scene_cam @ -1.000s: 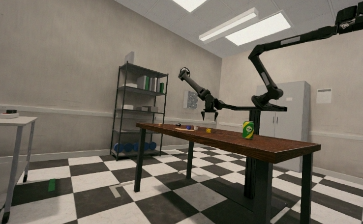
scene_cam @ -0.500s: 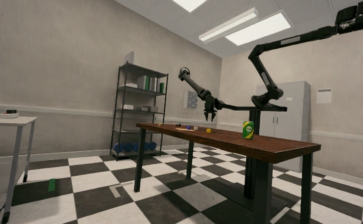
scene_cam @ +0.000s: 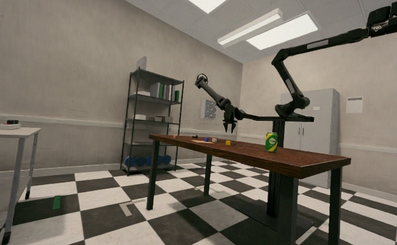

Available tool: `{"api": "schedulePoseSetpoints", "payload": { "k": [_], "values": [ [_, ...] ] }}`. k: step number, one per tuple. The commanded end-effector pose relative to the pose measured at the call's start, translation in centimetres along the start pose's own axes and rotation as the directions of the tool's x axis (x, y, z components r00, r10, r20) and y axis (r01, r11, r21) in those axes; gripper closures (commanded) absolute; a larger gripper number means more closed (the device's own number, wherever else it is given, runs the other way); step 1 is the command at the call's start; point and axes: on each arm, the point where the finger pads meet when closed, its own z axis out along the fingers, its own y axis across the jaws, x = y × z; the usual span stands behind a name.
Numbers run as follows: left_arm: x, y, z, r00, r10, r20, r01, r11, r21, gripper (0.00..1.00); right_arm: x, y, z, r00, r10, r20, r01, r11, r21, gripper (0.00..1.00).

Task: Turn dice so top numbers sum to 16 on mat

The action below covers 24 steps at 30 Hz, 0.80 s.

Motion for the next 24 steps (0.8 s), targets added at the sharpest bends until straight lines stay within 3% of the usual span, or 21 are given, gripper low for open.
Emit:
{"api": "schedulePoseSetpoints", "payload": {
  "k": [1,10,18,22,24],
  "values": [
    [-3.7,0.1,-0.3,0.998,0.003,0.068,-0.003,1.0,-0.007,0.0,-1.0,-0.1,-0.8,1.0,0.011,0.02,-0.011,1.0,0.003,0.55],
    [-3.7,0.1,-0.3,0.998,0.003,0.068,-0.003,1.0,-0.007,0.0,-0.9,-0.1,-0.6,1.0,0.014,0.019,-0.014,1.0,0.002,0.55],
    [-3.7,0.1,-0.3,0.998,0.003,0.068,-0.003,1.0,-0.007,0.0,0.1,0.1,1.0,1.0,0.007,-0.007,-0.007,1.0,-0.002,0.55],
    [-3.7,0.1,-0.3,0.998,0.003,0.068,-0.003,1.0,-0.007,0.0,0.0,0.7,0.3,1.0,-0.01,0.015,0.01,1.0,0.005,0.55],
    [-3.7,0.1,-0.3,0.998,0.003,0.068,-0.003,1.0,-0.007,0.0,0.3,0.1,1.4,1.0,0.005,-0.007,-0.005,1.0,-0.001,0.55]
  ]
}}
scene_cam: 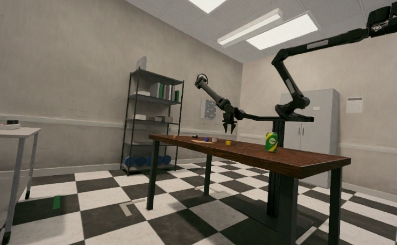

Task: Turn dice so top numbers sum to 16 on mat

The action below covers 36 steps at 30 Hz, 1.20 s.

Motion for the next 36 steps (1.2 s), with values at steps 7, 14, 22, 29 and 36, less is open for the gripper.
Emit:
{"api": "schedulePoseSetpoints", "payload": {
  "k": [7,14,22,29,36],
  "values": [
    [-3.7,0.1,-0.3,0.998,0.003,0.068,-0.003,1.0,-0.007,0.0,0.8,0.2,2.0,1.0,-0.01,-0.016,0.01,1.0,0.0,0.55],
    [-3.7,0.1,-0.3,0.998,0.003,0.068,-0.003,1.0,-0.007,0.0,0.7,0.3,2.8,1.0,-0.011,-0.014,0.011,1.0,0.001,0.55],
    [-3.7,0.1,-0.3,0.998,0.003,0.068,-0.003,1.0,-0.007,0.0,0.5,0.2,4.1,1.0,-0.006,-0.013,0.006,1.0,0.0,0.55],
    [-3.7,0.1,-0.3,0.998,0.003,0.068,-0.003,1.0,-0.007,0.0,0.3,0.3,5.0,1.0,-0.002,-0.01,0.002,1.0,-0.001,0.55],
    [-3.7,0.1,-0.3,0.998,0.003,0.068,-0.003,1.0,-0.007,0.0,0.0,0.3,5.2,1.0,-0.003,-0.004,0.003,1.0,0.0,0.55]
  ]
}}
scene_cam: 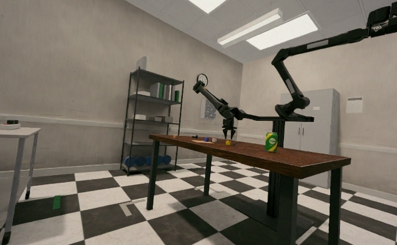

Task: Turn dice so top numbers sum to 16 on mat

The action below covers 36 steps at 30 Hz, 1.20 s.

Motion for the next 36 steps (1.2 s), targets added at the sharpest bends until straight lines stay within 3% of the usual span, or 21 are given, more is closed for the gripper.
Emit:
{"api": "schedulePoseSetpoints", "payload": {
  "k": [1,30,36],
  "values": [
    [-3.7,0.1,-0.3,0.998,0.003,0.068,-0.003,1.0,-0.007,0.0,-0.3,0.3,0.6,1.0,-0.005,0.002,0.005,1.0,0.0,0.55],
    [-3.7,0.1,-0.3,0.998,0.003,0.068,-0.003,1.0,-0.007,0.0,-0.7,0.6,0.5,1.0,-0.013,0.017,0.013,1.0,0.004,0.55],
    [-3.7,0.1,-0.3,0.998,0.003,0.068,-0.003,1.0,-0.007,0.0,-0.3,0.1,2.2,1.0,0.001,-0.003,-0.001,1.0,0.0,0.55]
  ]
}}
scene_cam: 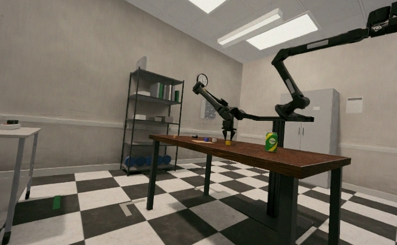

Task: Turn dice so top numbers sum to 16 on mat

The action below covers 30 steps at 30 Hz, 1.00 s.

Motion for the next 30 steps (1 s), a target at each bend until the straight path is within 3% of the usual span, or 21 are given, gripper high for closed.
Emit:
{"api": "schedulePoseSetpoints", "payload": {
  "k": [1,8,11,16,30],
  "values": [
    [-3.7,0.1,-0.3,0.998,0.003,0.068,-0.003,1.0,-0.007,0.0,-0.1,0.2,1.3,1.0,-0.003,-0.006,0.003,1.0,-0.002,0.55],
    [-3.7,0.1,-0.3,0.998,0.003,0.068,-0.003,1.0,-0.007,0.0,0.0,0.3,2.8,1.0,-0.004,-0.007,0.004,1.0,-0.002,0.55],
    [-3.7,0.1,-0.3,0.998,0.003,0.068,-0.003,1.0,-0.007,0.0,-0.3,1.0,1.9,0.999,-0.032,0.021,0.032,0.999,0.008,0.55],
    [-3.7,0.1,-0.3,0.998,0.003,0.068,-0.003,1.0,-0.007,0.0,0.1,0.3,3.5,1.0,-0.005,-0.008,0.005,1.0,-0.002,0.55],
    [-3.7,0.1,-0.3,0.998,0.003,0.068,-0.003,1.0,-0.007,0.0,-0.2,0.6,2.7,1.0,-0.021,0.01,0.021,1.0,0.003,0.55]
  ]
}}
